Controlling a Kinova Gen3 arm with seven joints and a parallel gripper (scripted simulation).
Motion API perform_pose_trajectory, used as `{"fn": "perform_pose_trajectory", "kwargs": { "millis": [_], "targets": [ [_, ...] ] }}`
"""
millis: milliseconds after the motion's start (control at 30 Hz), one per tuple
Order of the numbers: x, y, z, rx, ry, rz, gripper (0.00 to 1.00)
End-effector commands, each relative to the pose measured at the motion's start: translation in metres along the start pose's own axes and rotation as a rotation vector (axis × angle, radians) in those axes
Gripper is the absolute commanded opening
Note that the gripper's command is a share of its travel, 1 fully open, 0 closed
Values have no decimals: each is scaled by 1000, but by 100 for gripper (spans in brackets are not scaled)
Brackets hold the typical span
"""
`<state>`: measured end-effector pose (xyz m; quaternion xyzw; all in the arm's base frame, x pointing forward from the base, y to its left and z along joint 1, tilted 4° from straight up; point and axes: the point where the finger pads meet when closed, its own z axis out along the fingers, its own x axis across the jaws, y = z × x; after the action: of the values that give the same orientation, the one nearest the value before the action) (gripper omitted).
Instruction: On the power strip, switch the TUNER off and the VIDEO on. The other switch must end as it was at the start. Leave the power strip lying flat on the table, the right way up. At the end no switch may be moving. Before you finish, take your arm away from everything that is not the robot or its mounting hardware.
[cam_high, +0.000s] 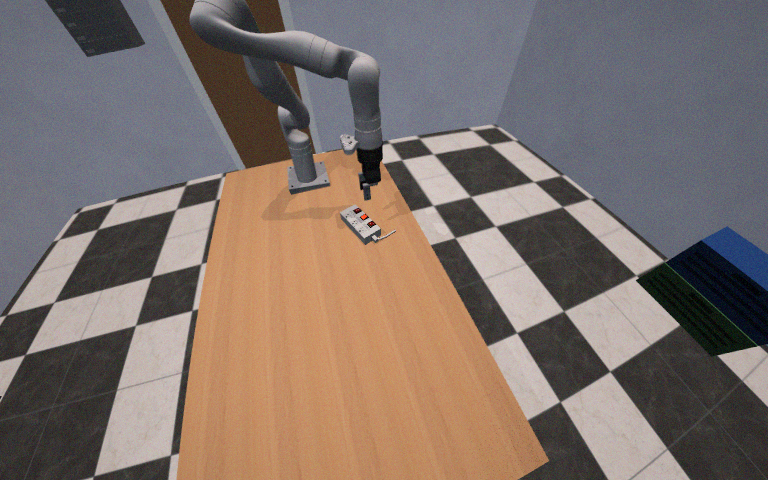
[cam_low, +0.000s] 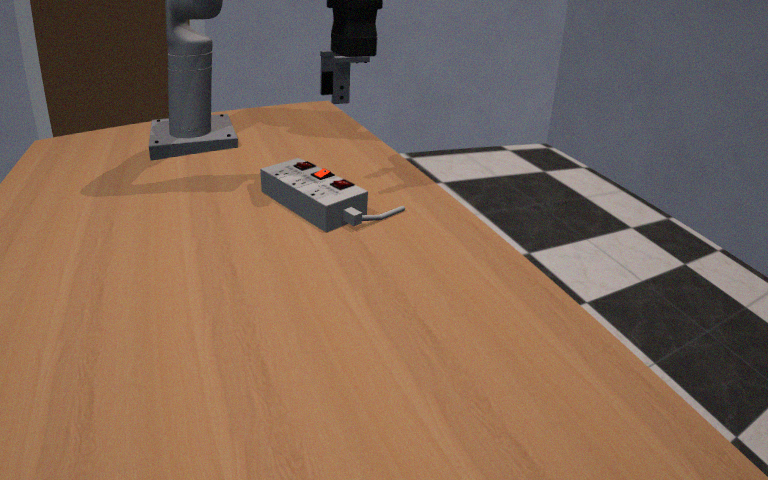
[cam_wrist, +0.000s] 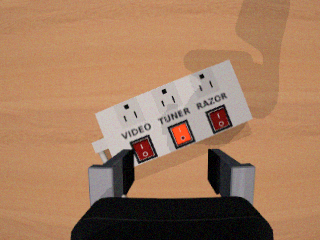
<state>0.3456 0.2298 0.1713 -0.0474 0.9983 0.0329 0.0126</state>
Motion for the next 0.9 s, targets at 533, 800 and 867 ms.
{"fn": "perform_pose_trajectory", "kwargs": {
  "millis": [533, 800, 867],
  "targets": [
    [-12, 3, 32, -3, 18, 614, 100],
    [-21, 3, 46, 0, 14, 874, 100],
    [-24, 3, 50, 0, 11, 950, 100]
  ]
}}
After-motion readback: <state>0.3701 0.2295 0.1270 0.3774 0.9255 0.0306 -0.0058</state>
